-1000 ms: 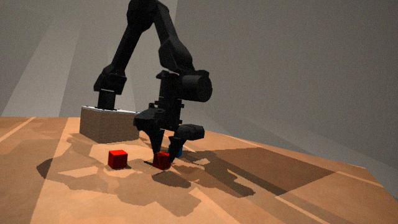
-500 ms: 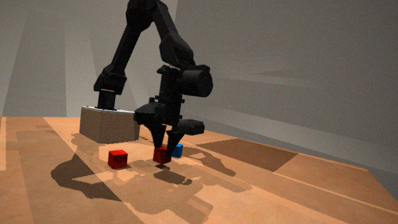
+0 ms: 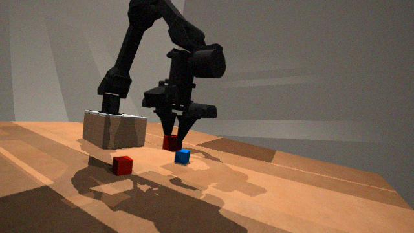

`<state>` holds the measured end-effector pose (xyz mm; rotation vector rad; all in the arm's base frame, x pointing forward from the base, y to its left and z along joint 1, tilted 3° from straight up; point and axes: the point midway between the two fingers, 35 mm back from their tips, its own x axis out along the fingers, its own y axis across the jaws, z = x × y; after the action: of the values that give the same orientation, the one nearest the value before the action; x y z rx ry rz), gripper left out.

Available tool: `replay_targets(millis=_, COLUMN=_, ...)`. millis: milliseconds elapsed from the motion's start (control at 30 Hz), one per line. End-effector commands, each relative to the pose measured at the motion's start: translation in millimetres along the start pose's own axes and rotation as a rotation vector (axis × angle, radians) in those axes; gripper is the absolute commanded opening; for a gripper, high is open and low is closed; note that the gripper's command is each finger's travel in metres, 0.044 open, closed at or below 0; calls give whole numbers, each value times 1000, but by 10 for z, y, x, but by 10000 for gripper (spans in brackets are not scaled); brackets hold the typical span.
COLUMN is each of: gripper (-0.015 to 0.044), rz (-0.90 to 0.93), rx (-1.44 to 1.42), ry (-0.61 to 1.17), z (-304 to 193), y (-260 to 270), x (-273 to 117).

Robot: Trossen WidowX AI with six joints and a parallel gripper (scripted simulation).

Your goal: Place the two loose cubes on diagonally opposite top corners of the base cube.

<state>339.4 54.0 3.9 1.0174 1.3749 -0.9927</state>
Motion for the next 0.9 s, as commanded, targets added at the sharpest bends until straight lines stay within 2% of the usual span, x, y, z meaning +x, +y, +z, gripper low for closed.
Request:
replay_targets(millis=0, gripper=105, rz=8, rx=-3, ry=-4, z=6, y=17, x=-165)
replay_targets(millis=433, gripper=105, rz=8, rx=-9, ry=-4, z=-6, y=-19, x=-469)
replay_targets(millis=867, gripper=105, rz=8, rx=-439, ry=-3, z=-375, y=-56, x=-297)
